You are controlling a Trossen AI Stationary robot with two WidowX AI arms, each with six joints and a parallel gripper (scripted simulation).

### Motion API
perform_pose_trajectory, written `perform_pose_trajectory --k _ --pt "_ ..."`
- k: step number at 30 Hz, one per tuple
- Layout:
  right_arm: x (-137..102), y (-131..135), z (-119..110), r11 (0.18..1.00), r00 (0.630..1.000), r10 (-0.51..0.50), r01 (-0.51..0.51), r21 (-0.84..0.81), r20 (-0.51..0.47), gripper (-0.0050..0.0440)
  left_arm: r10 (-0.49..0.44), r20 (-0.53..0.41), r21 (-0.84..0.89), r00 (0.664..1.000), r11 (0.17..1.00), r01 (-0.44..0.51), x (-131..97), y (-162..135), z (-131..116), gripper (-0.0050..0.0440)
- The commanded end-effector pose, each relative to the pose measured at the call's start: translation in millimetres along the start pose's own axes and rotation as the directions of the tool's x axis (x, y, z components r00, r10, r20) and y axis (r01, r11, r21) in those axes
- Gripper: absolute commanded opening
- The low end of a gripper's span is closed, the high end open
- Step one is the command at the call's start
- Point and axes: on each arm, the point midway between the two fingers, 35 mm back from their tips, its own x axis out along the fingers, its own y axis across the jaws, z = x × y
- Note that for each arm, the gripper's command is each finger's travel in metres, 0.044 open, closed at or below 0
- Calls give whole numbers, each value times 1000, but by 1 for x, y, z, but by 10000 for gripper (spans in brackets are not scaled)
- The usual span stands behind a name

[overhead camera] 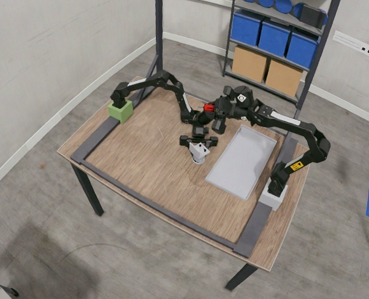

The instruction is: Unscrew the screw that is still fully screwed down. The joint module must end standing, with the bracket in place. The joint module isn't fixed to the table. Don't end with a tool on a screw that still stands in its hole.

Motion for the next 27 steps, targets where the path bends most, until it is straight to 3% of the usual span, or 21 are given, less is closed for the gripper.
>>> perform_pose_trajectory --k 1,8,13,25,27 --pt "2 5 15 999 1000 0 0 35 12 245 -61 95 5 994 998 61 -19 -10 15 130" --pt "2 5 15 999 1000 0 0 35 12 245 -135 203 16 970 991 134 -38 -16 23 130" --pt "2 5 15 999 1000 0 0 35 12 245 -135 203 16 970 991 135 -38 -16 23 130" --pt "2 5 15 999 1000 0 0 35 12 245 -254 379 53 890 966 254 -77 -21 31 130" --pt "2 5 15 999 1000 0 0 35 12 245 -255 379 53 890 966 254 -77 -21 31 130"
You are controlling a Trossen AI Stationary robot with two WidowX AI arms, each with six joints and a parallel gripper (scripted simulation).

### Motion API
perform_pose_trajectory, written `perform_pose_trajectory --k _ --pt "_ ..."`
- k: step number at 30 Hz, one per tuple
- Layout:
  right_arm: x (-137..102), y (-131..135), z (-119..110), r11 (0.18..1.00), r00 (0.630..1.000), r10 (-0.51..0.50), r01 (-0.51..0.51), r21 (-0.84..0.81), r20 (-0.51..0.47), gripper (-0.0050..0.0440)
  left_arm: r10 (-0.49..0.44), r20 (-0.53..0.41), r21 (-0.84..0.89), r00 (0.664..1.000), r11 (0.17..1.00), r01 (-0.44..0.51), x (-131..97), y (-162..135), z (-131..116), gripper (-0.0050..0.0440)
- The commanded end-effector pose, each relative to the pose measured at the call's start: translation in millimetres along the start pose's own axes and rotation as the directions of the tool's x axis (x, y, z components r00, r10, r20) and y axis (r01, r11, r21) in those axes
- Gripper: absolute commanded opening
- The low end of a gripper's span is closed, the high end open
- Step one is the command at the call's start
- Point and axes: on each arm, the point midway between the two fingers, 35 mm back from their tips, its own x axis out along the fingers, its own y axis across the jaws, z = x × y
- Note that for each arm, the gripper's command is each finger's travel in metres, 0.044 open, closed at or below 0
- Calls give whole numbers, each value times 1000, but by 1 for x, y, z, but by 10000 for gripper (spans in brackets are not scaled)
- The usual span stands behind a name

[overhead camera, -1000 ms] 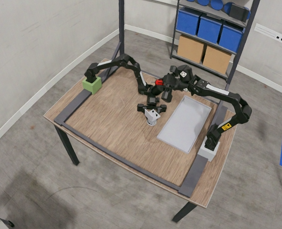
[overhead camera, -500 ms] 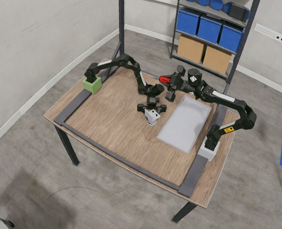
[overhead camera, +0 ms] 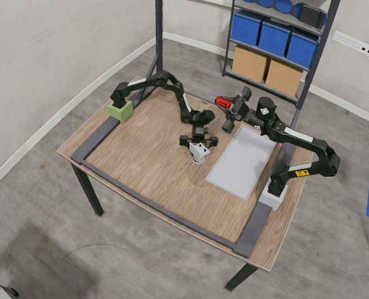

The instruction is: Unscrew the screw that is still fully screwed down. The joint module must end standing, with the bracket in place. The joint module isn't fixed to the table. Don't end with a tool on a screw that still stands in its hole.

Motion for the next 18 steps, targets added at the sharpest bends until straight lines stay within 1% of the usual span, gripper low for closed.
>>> perform_pose_trajectory --k 1,3,8,10,15,18 --pt "2 5 15 999 1000 0 0 35 12 245 -34 53 2 998 999 34 -7 -8 11 130" --pt "2 5 15 999 1000 0 0 35 12 245 -34 53 2 998 999 34 -7 -8 11 130" --pt "2 5 15 999 1000 0 0 35 12 245 72 141 -143 987 988 -51 -14 28 35 130" --pt "2 5 15 999 1000 0 0 35 12 245 101 191 -197 976 978 -63 -18 35 54 130" --pt "2 5 15 999 1000 0 0 35 12 245 228 244 -343 943 930 -136 -23 73 76 130" --pt "2 5 15 999 1000 0 0 35 12 245 228 244 -343 943 930 -136 -23 73 76 130"
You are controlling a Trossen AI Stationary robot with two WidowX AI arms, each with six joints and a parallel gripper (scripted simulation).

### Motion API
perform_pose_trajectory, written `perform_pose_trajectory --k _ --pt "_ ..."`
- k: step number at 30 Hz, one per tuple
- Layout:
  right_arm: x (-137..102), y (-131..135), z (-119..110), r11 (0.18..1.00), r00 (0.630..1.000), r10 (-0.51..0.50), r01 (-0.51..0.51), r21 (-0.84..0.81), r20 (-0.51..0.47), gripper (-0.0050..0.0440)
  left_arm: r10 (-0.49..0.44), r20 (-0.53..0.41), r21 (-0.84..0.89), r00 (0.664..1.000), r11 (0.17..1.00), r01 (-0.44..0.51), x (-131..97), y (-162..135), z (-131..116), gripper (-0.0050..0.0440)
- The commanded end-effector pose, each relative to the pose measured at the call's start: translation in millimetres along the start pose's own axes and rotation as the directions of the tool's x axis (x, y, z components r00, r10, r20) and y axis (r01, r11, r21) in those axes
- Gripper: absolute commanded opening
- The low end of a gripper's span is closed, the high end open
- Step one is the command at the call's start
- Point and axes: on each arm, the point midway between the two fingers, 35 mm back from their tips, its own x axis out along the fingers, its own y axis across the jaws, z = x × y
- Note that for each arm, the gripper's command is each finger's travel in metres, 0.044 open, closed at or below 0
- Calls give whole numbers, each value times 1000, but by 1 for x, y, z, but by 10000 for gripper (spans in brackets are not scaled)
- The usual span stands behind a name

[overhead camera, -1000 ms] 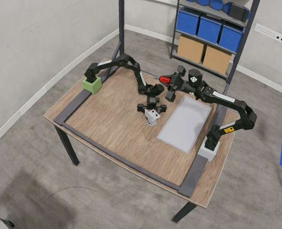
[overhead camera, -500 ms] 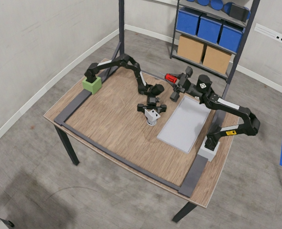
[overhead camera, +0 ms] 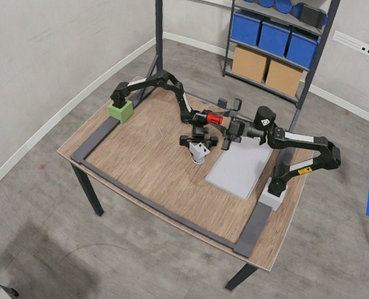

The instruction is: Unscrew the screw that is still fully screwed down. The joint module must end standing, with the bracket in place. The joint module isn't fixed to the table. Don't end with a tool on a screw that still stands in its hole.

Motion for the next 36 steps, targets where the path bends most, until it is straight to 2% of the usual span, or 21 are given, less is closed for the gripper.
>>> perform_pose_trajectory --k 1,3,8,10,14,19,23,31,36 --pt "2 5 15 999 1000 0 0 35 12 245 -17 32 -34 999 999 18 2 -9 17 130" --pt "2 5 15 999 1000 0 0 35 12 245 -16 66 -60 998 998 20 -3 -8 26 130" --pt "2 5 15 999 1000 0 0 35 12 245 80 166 -198 983 979 -47 -10 28 53 130" --pt "2 5 15 999 1000 0 0 35 12 245 95 223 -248 970 968 -38 -14 29 73 130" --pt "2 5 15 999 1000 0 0 35 12 245 181 291 -359 940 931 -68 -18 53 99 130" --pt "2 5 15 999 1000 0 0 35 12 245 181 291 -359 940 931 -68 -18 53 99 130" --pt "2 5 15 999 1000 0 0 35 12 245 298 256 -377 919 907 -189 -8 87 76 130" --pt "2 5 15 999 1000 0 0 35 12 245 461 230 -401 857 847 -348 12 126 56 130" --pt "2 5 15 999 1000 0 0 35 12 245 458 232 -401 858 849 -345 13 126 56 130"
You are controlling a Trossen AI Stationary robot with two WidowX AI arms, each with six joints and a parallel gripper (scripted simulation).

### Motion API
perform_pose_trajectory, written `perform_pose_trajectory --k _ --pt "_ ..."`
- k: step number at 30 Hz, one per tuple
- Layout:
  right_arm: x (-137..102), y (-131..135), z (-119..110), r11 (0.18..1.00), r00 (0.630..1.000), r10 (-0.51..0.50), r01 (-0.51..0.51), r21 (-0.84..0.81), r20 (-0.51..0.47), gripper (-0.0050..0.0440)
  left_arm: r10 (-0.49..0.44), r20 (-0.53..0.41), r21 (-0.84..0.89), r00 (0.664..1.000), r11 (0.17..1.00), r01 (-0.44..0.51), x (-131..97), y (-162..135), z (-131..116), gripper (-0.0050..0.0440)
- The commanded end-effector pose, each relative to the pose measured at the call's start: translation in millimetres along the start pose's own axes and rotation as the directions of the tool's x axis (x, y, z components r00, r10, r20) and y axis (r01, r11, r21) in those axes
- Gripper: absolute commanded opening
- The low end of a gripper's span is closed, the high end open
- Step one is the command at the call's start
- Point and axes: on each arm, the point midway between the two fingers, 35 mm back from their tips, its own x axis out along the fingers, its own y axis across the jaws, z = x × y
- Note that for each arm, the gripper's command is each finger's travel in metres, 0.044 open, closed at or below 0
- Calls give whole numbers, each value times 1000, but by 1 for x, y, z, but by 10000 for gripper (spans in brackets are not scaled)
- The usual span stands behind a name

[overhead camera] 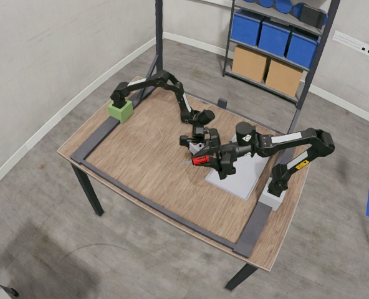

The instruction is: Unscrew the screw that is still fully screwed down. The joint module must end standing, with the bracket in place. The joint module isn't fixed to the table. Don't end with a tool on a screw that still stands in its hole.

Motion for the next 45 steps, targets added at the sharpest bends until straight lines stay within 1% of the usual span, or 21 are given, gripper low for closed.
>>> perform_pose_trajectory --k 1,2,7,8,10,12,17,19,25,27,29,34,36,42,45 --pt "2 5 15 999 1000 0 0 35 12 245 2 27 5 1000 1000 -2 2 -5 2 130" --pt "2 5 15 999 1000 0 0 35 12 245 42 28 23 999 999 -43 4 9 -3 130" --pt "2 5 15 999 1000 0 0 35 12 245 152 62 68 986 985 -156 14 39 -15 130" --pt "2 5 15 999 1000 0 0 35 12 245 173 69 74 983 981 -178 16 45 -17 130" --pt "2 5 15 999 1000 0 0 35 12 245 194 89 81 977 976 -201 22 46 -20 130" --pt "2 5 15 999 1000 0 0 35 12 245 237 105 98 966 964 -247 26 58 -25 130" --pt "2 5 15 999 1000 0 0 35 12 245 235 105 97 966 965 -245 26 57 -25 130" --pt "2 5 15 999 1000 0 0 35 12 245 291 121 146 949 940 -307 24 80 -31 130" --pt "2 5 15 999 1000 0 0 35 12 245 382 189 220 905 881 -418 24 112 -42 130" --pt "2 5 15 999 1000 0 0 35 12 245 394 213 234 894 868 -438 28 114 -45 130" --pt "2 5 15 999 1000 0 0 35 12 245 420 238 257 876 842 -474 28 125 -49 130" --pt "2 5 15 999 1000 0 0 35 12 245 420 238 257 876 842 -474 28 125 -49 130" --pt "2 5 15 999 1000 0 0 35 12 245 449 266 309 853 799 -517 22 143 -52 130" --pt "2 5 15 999 1000 0 0 35 12 245 479 354 389 803 706 -592 15 168 -58 130" --pt "2 5 15 999 1000 0 0 35 12 245 479 397 418 783 665 -619 15 175 -62 130"
